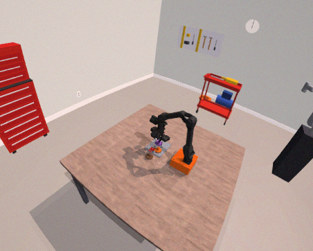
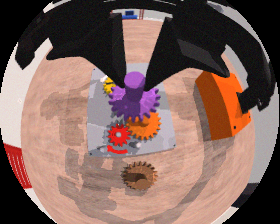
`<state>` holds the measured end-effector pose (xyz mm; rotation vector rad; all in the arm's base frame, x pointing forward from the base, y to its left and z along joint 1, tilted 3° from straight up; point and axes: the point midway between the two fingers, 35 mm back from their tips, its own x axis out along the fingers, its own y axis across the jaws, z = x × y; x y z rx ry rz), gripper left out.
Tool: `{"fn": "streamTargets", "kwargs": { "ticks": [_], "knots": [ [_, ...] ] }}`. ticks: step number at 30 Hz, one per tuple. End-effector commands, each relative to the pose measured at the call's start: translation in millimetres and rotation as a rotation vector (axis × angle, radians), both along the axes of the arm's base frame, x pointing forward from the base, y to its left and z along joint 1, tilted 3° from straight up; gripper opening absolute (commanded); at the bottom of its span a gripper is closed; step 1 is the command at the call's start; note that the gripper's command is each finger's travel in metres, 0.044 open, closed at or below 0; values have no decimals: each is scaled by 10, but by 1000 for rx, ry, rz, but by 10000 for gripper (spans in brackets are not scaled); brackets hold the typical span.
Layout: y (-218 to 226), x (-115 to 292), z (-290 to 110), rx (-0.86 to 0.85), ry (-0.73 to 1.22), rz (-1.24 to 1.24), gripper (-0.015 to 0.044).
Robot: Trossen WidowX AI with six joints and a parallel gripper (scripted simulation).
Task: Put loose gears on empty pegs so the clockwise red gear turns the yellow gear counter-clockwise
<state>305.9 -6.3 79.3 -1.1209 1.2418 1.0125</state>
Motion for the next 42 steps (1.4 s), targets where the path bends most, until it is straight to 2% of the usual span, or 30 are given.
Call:
{"fn": "streamTargets", "kwargs": {
  "ticks": [1,17,31,42],
  "knots": [
    [-81,-31,-16,3,-7,5,0],
    [-409,-145,-137,-1,-7,7,0],
    [-418,-146,-143,-1,-7,7,0],
    [-417,-146,-143,-13,-4,164,0]
  ]
}}
